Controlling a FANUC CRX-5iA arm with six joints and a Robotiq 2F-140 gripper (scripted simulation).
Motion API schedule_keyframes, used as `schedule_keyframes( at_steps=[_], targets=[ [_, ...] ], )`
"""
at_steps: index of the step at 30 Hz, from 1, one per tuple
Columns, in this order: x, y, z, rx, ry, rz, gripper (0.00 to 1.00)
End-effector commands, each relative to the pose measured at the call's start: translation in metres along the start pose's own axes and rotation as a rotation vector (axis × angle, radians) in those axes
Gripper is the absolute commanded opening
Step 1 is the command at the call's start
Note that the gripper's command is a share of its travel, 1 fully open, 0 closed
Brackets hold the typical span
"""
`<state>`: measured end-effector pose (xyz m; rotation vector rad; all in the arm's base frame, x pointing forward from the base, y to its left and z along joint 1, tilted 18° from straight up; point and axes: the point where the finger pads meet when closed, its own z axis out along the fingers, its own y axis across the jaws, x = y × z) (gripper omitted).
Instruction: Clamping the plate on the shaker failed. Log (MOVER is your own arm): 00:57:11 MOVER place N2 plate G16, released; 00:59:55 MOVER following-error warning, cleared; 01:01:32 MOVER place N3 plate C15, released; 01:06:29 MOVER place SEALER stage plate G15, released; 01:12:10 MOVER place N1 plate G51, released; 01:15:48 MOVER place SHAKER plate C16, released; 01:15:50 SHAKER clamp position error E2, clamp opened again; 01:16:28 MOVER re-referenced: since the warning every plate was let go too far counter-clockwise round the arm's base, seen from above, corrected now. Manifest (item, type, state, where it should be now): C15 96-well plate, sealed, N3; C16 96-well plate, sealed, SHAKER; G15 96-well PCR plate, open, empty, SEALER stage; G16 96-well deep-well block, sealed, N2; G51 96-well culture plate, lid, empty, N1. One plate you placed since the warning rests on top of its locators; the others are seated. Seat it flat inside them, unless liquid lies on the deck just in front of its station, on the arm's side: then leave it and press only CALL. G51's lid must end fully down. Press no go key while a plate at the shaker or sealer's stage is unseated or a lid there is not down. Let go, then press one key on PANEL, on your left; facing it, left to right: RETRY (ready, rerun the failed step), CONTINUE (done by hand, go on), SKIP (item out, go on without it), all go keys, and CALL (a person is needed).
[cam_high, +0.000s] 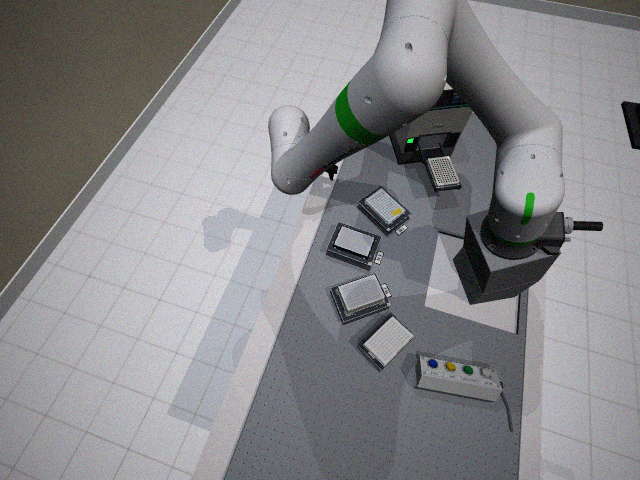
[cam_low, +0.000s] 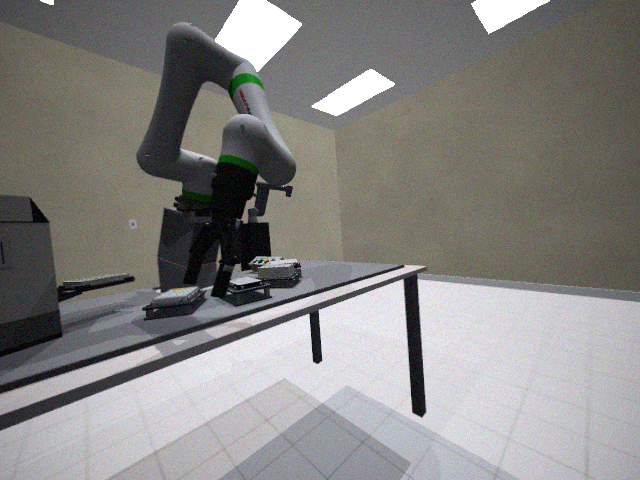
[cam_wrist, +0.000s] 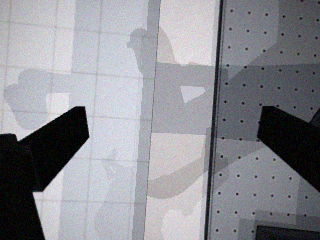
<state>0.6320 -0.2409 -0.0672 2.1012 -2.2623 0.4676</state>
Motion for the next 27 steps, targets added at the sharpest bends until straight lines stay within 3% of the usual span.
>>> schedule_keyframes(
  at_steps=[1,27],
  targets=[
    [-0.011,-0.001,-0.004,-0.001,-0.006,-0.043,1.00],
    [-0.121,0.012,-0.035,-0.018,-0.047,-0.412,1.00]
  ],
)
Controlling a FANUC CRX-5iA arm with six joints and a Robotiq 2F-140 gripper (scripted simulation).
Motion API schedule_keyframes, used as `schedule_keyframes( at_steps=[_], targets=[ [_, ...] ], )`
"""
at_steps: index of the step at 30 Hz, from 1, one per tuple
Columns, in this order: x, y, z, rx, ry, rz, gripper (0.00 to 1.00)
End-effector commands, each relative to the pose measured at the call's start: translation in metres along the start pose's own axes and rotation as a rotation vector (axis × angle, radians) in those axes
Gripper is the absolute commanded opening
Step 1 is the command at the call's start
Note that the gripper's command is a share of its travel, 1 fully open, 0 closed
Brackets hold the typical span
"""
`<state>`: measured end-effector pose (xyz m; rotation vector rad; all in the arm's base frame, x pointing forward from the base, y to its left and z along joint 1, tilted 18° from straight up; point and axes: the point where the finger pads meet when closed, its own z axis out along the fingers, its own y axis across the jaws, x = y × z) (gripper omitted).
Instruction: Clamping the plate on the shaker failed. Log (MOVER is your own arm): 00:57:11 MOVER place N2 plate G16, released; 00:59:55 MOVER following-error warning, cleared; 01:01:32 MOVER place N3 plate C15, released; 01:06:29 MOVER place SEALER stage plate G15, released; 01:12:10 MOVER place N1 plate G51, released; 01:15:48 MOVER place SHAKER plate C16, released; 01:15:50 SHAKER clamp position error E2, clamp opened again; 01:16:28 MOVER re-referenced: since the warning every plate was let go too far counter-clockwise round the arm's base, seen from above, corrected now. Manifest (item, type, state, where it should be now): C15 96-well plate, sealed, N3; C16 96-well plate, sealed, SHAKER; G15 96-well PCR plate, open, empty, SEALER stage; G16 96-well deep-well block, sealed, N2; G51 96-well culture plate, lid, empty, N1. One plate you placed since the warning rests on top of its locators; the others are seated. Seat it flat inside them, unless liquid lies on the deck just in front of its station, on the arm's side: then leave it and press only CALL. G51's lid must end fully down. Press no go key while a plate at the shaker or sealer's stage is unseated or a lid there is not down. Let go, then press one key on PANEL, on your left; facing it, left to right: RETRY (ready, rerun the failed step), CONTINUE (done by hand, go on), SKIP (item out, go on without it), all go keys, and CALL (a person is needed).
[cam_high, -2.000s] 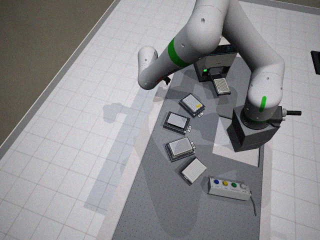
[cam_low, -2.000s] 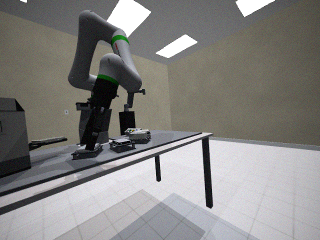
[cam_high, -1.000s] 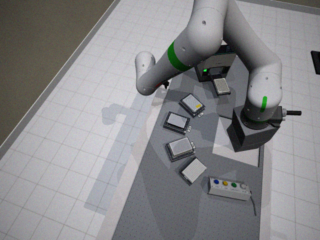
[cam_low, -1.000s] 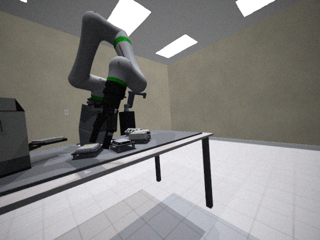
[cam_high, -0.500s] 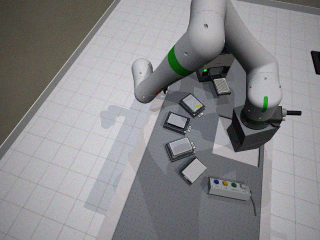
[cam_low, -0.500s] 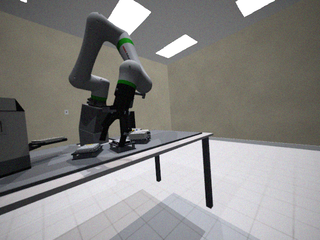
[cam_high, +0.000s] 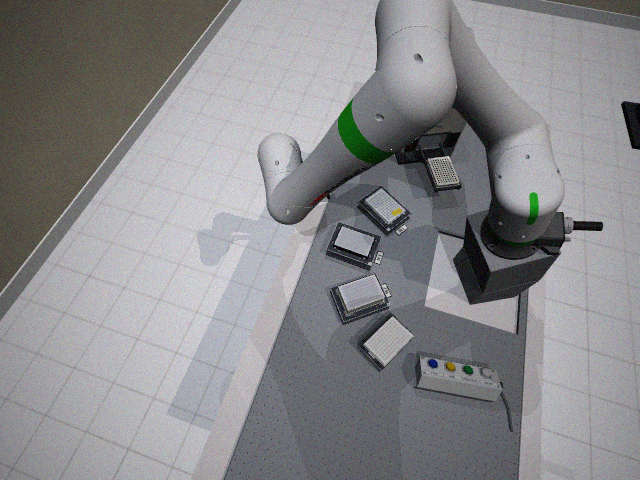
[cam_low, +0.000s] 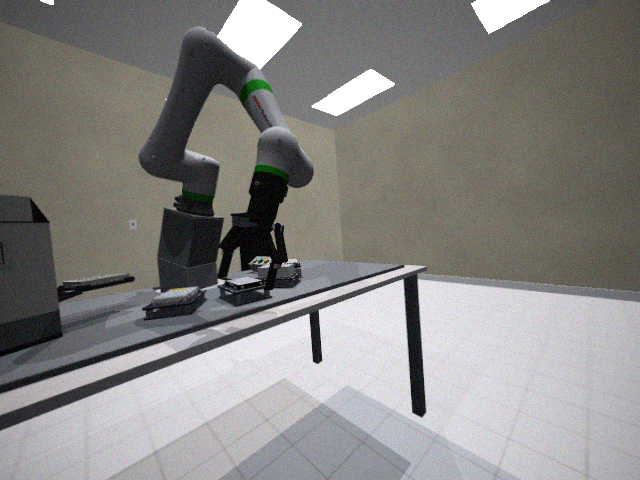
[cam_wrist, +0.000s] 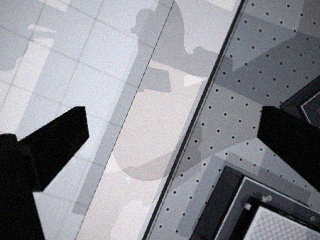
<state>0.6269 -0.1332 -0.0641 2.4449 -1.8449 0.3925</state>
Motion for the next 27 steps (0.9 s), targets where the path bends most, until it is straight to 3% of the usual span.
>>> schedule_keyframes(
  at_steps=[1,27],
  targets=[
    [-0.022,-0.004,-0.007,-0.002,-0.008,-0.062,1.00],
    [-0.120,-0.007,-0.033,-0.013,-0.041,-0.403,1.00]
  ],
)
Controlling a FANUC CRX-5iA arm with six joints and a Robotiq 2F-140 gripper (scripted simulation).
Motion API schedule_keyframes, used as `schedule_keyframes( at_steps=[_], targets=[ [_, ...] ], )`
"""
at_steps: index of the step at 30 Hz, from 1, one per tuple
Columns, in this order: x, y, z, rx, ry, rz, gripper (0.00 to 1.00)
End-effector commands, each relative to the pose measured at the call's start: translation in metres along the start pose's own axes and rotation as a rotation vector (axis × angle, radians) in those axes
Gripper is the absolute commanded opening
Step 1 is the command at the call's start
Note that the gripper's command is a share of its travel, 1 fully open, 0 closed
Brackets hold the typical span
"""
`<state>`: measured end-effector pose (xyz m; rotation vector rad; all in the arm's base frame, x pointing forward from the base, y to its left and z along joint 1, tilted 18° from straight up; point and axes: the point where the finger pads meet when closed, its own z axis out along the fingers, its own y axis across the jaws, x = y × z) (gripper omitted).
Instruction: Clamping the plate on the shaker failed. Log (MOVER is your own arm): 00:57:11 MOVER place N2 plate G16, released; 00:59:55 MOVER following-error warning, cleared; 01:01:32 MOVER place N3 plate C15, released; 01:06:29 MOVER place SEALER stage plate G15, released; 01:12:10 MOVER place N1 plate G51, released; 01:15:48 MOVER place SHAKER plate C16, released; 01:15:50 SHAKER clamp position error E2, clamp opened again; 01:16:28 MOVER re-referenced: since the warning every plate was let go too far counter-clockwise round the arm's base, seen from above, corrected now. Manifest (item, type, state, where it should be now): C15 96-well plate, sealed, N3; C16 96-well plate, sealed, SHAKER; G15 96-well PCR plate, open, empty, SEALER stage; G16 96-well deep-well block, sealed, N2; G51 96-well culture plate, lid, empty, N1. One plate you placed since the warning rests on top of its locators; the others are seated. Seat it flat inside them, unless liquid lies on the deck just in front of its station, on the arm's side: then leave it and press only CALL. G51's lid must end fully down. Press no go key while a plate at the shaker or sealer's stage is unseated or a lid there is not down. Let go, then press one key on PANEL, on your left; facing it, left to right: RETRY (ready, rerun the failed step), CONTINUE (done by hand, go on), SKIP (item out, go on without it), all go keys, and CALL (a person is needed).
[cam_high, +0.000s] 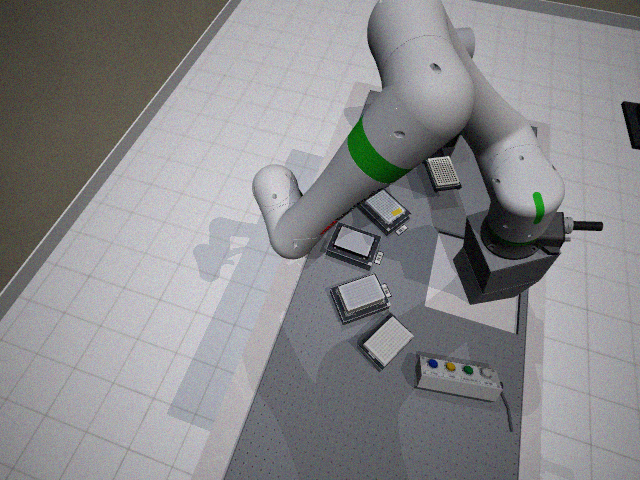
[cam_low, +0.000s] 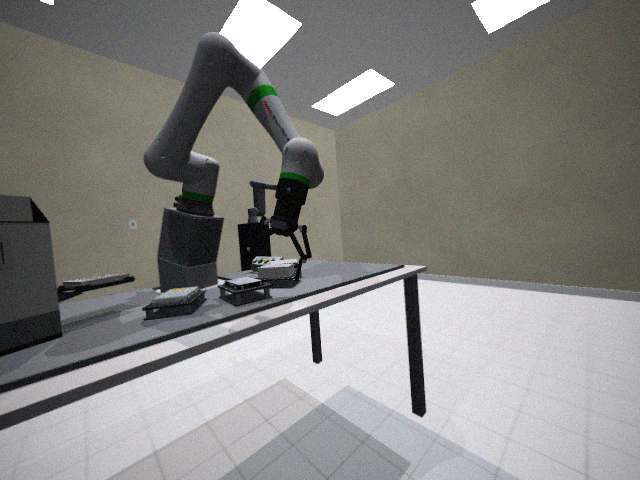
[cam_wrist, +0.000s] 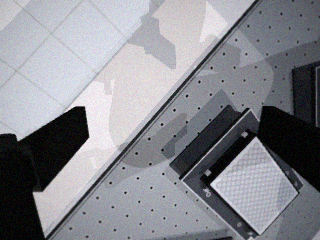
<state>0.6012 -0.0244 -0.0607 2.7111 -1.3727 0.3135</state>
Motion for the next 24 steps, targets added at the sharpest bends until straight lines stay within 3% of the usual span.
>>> schedule_keyframes(
  at_steps=[1,24],
  targets=[
    [-0.016,-0.005,-0.005,-0.001,-0.007,-0.068,1.00],
    [-0.109,-0.023,-0.029,-0.011,-0.034,-0.391,1.00]
  ],
)
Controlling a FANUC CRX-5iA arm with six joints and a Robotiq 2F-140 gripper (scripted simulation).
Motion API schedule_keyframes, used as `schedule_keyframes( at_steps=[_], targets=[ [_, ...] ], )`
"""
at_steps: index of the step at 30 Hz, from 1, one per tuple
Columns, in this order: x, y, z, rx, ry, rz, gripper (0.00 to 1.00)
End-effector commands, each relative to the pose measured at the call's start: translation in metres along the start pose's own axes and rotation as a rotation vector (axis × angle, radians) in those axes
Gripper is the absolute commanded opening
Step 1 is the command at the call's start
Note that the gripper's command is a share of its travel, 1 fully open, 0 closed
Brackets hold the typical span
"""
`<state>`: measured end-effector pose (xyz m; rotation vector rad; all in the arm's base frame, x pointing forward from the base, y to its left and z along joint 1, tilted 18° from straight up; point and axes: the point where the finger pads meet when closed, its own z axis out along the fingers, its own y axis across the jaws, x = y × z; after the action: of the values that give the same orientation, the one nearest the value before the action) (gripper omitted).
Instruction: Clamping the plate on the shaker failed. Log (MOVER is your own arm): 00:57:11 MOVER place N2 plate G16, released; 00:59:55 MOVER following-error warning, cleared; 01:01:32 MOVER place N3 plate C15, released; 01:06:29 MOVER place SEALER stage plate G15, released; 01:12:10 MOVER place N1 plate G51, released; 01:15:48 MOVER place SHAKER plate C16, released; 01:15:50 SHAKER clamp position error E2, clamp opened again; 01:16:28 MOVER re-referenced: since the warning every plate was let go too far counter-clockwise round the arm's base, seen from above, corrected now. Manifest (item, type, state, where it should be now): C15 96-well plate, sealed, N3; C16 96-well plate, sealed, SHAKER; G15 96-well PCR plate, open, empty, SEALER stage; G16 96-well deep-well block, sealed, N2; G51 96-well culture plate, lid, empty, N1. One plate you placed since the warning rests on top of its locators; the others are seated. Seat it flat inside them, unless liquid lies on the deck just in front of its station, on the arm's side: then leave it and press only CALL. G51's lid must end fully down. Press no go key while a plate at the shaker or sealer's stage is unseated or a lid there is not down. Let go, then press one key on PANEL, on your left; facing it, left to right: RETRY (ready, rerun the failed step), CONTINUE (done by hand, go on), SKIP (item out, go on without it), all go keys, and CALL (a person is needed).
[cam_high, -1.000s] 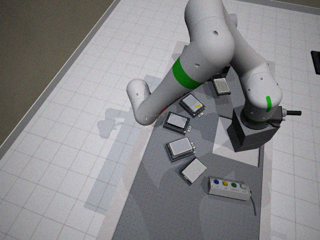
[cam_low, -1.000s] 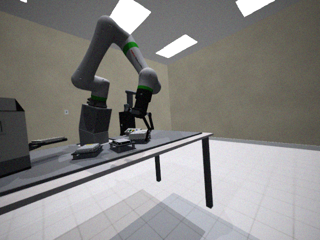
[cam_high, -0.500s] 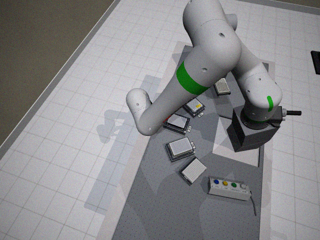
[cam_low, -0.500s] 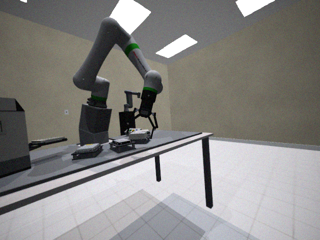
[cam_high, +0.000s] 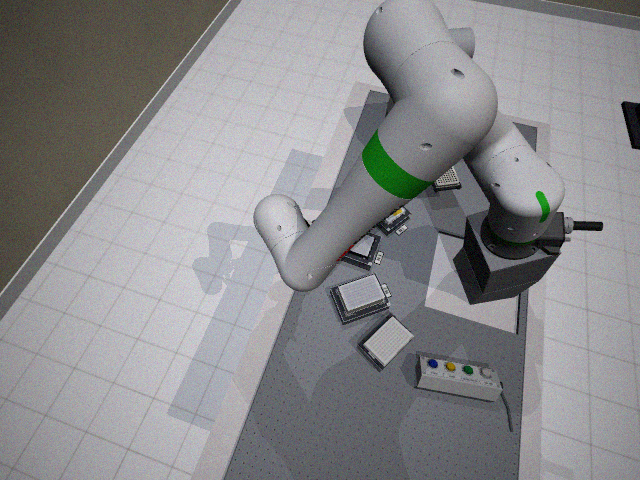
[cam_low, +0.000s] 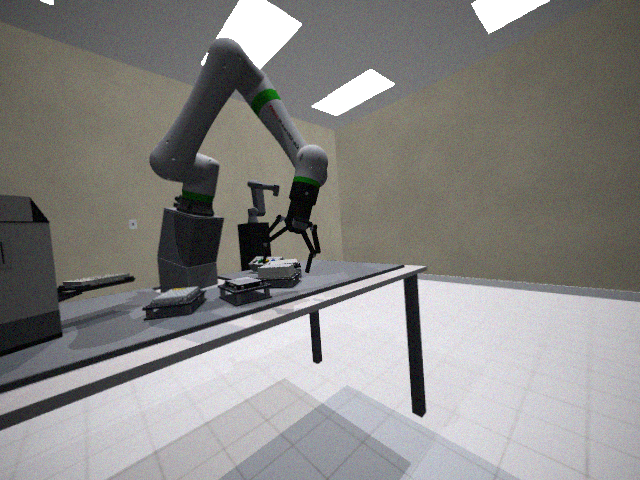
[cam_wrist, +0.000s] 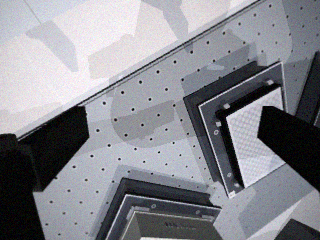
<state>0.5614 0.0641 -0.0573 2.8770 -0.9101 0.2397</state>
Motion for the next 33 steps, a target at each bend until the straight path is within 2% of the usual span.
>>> schedule_keyframes(
  at_steps=[1,4,8,33],
  targets=[
    [-0.020,-0.009,-0.006,-0.001,-0.007,-0.085,1.00],
    [-0.033,-0.015,-0.010,-0.003,-0.011,-0.138,1.00],
    [-0.035,-0.016,-0.010,-0.003,-0.011,-0.138,1.00],
    [-0.140,-0.042,-0.036,-0.018,-0.042,-0.564,1.00]
  ],
)
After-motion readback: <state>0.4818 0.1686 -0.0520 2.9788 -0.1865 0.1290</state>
